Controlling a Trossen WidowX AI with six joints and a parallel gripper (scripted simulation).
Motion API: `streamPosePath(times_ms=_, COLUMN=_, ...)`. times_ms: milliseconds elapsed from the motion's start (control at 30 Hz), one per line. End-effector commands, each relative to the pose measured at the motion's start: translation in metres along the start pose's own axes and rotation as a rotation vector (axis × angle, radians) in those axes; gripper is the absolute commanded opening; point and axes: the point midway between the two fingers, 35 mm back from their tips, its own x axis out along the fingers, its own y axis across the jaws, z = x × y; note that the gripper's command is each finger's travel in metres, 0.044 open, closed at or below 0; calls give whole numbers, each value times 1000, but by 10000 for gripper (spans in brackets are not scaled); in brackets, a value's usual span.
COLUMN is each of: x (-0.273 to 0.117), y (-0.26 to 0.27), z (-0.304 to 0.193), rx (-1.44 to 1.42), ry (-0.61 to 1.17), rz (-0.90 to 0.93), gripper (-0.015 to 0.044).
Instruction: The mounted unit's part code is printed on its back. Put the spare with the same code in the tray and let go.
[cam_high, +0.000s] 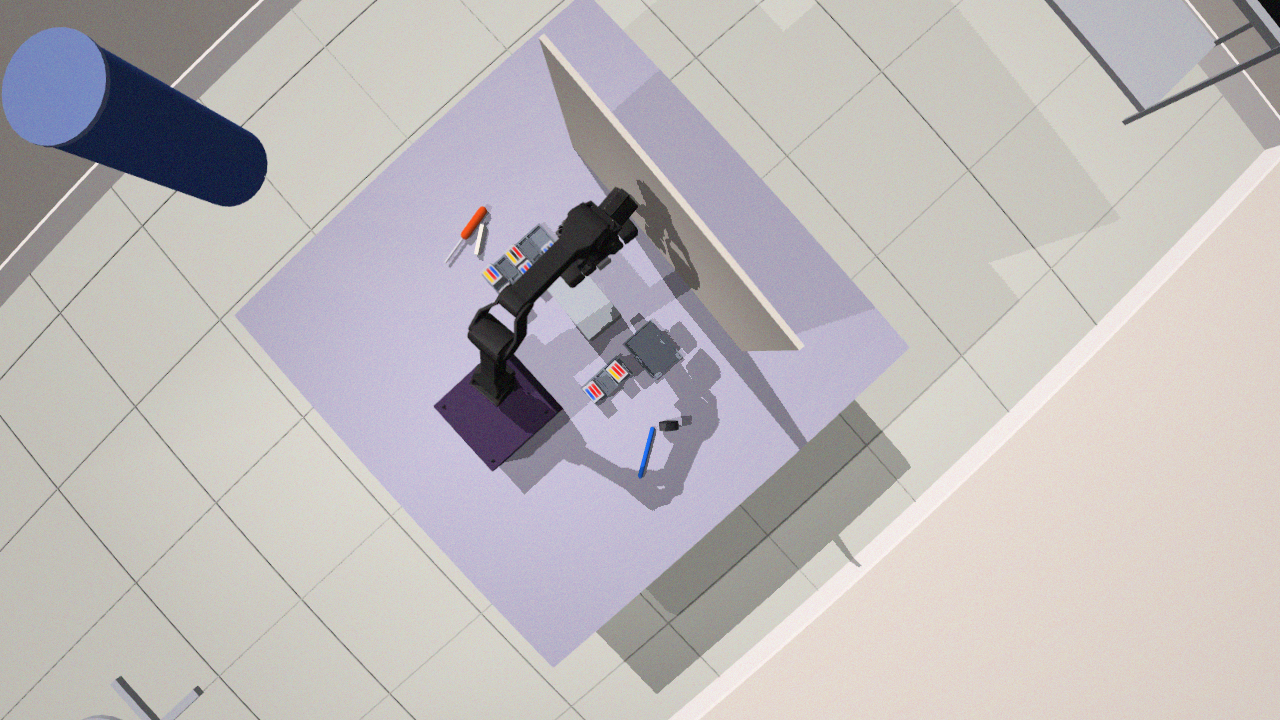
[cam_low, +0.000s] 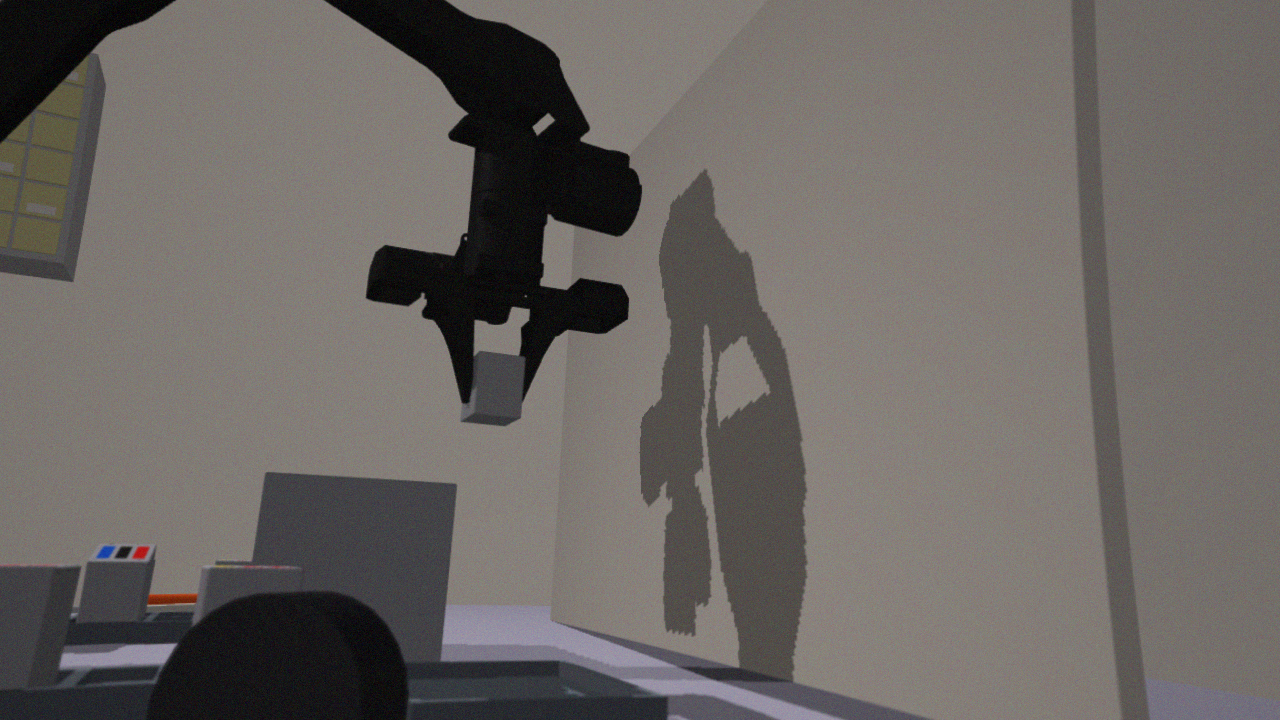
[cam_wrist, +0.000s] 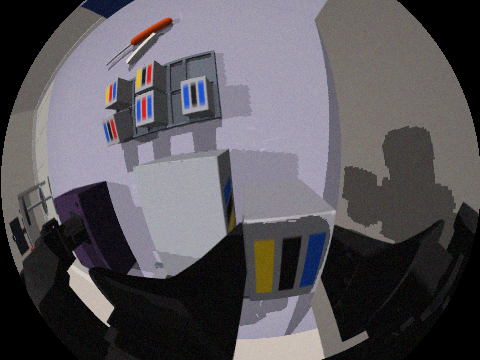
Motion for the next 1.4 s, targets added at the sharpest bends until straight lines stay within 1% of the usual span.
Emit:
streamPosePath(times_ms=0, x=-1, y=-3, z=-28, rx=-3, ry=0, rz=-2, gripper=0)
streamPosePath(times_ms=400, x=-1, y=-1, z=-109, rx=28, ry=20, rz=0, gripper=0)
streamPosePath(times_ms=633, x=-2, y=5, z=-145, rx=23, ry=25, rz=1, gripper=0)
streamPosePath(times_ms=1133, x=-5, y=33, z=-236, rx=-50, ry=26, rz=-2, gripper=0)
streamPosePath(times_ms=1200, x=-5, y=36, z=-243, rx=-57, ry=26, rz=-3, gripper=0)
streamPosePath(times_ms=1367, x=-4, y=37, z=-244, rx=-57, ry=26, rz=-3, gripper=0)
